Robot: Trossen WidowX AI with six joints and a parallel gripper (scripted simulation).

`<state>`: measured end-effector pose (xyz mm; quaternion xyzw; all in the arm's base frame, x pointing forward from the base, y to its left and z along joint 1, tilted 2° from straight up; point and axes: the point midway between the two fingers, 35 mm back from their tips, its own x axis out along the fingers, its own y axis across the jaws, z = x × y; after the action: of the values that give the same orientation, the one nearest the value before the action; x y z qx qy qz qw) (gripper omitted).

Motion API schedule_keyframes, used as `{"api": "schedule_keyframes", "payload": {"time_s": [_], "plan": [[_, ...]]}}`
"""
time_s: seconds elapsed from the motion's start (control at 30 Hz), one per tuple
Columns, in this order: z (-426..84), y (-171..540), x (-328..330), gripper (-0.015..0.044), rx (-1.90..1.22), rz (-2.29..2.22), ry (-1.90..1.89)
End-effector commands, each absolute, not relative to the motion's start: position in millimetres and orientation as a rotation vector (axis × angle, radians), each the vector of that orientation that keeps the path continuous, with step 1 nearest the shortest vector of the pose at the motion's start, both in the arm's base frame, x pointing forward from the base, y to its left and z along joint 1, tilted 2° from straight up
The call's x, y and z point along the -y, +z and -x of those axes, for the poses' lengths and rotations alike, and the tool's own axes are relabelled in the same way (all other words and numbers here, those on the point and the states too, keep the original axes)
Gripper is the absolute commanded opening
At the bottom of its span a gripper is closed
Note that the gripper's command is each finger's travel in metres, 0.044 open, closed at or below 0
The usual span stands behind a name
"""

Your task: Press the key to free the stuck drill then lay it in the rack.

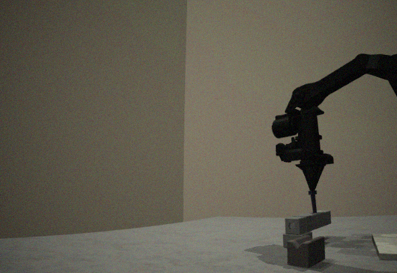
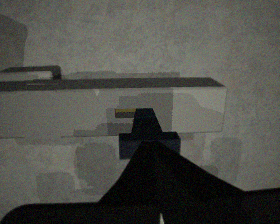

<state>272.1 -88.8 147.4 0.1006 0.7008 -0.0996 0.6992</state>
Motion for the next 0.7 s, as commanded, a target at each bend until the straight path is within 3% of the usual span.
{"api": "schedule_keyframes", "payload": {"time_s": [0.0, 0.67], "plan": [[-271.5, 141.9, 88.5, 0.0, -1.572, -0.223, -0.22], [-269.0, 135.0, 87.5, 0.0, -1.572, -0.223, -0.22]]}}
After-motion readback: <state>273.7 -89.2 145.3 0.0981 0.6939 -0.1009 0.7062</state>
